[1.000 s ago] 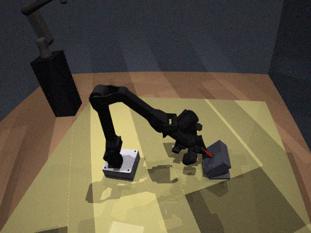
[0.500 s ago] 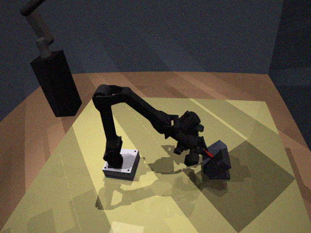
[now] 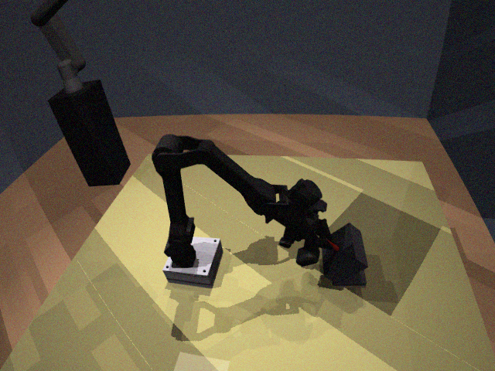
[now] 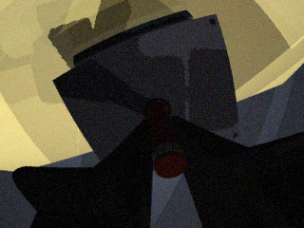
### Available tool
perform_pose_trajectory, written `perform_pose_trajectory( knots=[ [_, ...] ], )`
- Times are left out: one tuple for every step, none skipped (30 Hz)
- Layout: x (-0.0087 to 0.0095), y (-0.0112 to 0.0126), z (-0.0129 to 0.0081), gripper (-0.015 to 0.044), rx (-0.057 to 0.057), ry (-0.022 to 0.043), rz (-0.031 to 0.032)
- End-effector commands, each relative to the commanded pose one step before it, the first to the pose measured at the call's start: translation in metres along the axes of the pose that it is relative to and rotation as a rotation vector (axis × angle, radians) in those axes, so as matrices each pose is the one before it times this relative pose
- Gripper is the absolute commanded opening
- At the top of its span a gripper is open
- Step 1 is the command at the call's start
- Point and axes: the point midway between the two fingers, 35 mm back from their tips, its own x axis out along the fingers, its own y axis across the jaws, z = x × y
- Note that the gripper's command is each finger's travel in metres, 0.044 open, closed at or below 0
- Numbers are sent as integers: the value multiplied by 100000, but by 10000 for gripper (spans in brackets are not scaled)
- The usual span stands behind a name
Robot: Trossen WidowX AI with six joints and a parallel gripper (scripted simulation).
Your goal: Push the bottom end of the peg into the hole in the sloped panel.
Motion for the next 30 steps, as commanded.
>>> perform_pose_trajectory(
  knots=[
    [227,-55,-38,0,-293,102,-338],
    [48,-1,-2,0,0,3,-1],
    [22,-1,-1,0,0,1,0],
    [34,-1,-2,0,0,2,-1],
    [18,0,-1,0,0,1,0],
    [24,-1,-1,0,0,1,-1],
    [13,0,0,0,0,1,0],
    [15,-1,-1,0,0,1,0],
    [9,0,-1,0,0,1,0],
    [-73,60,55,0,299,-164,370],
    [0,0,0,0,0,0,0],
    [0,0,0,0,0,0,0],
    [0,0,0,0,0,0,0],
    [0,0,0,0,0,0,0],
    [0,0,0,0,0,0,0],
    [0,0,0,0,0,0,0],
    [0,0,0,0,0,0,0],
    [0,0,0,26,0,0,0],
    [0,0,0,52,0,0,0],
    [0,0,0,79,0,0,0],
    [0,0,0,105,0,0,0],
    [0,0,0,131,0,0,0],
    [0,0,0,158,0,0,0],
    [0,0,0,184,0,0,0],
    [0,0,0,210,0,0,0],
    [0,0,0,236,0,0,0],
    [0,0,0,263,0,0,0],
    [0,0,0,289,0,0,0],
    [0,0,0,315,0,0,0],
    [-19,-1,-3,341,-1,0,0]
  ],
)
